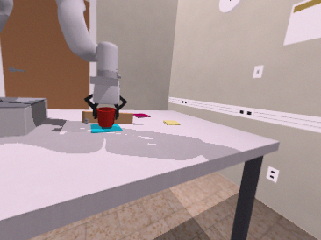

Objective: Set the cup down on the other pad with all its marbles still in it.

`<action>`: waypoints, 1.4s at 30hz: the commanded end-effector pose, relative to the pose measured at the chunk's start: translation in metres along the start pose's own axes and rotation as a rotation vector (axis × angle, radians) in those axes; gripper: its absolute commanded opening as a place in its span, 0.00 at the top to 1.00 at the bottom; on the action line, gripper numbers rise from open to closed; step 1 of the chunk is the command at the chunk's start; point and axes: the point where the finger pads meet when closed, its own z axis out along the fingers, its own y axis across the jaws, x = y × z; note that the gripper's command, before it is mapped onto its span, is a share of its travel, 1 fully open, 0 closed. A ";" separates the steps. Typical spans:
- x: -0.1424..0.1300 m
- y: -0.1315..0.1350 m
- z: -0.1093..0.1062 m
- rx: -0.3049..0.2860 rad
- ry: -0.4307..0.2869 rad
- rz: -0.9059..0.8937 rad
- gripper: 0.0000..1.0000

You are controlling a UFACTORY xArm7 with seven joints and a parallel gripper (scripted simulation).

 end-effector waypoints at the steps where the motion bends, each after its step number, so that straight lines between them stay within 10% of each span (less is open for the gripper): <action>1: 0.000 -0.002 -0.001 0.004 0.000 0.000 0.15; 35: 0.000 -0.002 0.008 0.004 0.000 0.000 0.15; 36: 0.000 -0.002 0.008 0.004 0.000 0.000 0.00; 42: 0.000 -0.002 0.008 0.004 0.000 0.000 0.00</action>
